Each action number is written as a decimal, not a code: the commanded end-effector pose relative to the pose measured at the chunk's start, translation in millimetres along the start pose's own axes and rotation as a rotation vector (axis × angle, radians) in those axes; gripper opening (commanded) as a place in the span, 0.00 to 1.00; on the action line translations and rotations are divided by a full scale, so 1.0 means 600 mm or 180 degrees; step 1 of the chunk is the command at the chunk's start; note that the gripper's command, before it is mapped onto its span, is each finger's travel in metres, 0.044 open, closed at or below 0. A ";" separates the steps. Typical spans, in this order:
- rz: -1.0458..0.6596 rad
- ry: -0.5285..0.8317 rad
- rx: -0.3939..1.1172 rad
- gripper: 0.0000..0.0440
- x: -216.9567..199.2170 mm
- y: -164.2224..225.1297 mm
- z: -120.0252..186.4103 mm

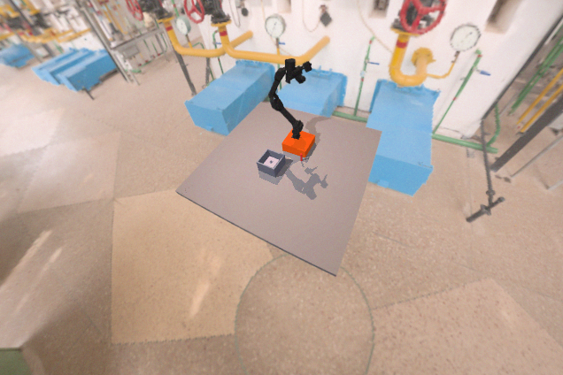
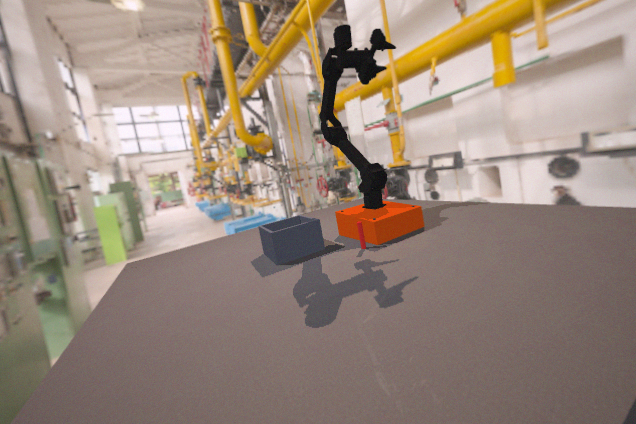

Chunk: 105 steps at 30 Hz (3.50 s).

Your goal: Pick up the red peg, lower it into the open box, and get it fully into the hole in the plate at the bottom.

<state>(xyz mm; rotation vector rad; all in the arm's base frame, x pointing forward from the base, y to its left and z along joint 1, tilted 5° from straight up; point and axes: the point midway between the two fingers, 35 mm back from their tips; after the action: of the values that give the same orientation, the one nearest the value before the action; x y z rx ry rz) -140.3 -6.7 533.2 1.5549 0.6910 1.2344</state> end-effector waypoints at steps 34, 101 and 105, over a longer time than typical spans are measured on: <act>-0.0961 -0.1831 -0.2985 1.00 0.292 -0.493 0.134; -0.3251 -0.0877 -0.5136 0.14 -0.031 -0.983 0.402; -0.3239 -0.0883 -0.5128 0.00 -0.029 -0.979 0.411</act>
<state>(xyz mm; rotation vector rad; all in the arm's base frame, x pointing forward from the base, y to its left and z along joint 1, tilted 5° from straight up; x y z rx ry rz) 177.0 99.5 -10.5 -0.0708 0.0125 0.3788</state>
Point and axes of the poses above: the point midway between the two fingers, 35 mm back from their tips, its own z axis back along the fingers, its own x axis across the jaws, y = z × x, and after that the axes turned 13 degrees about -z, right-handed
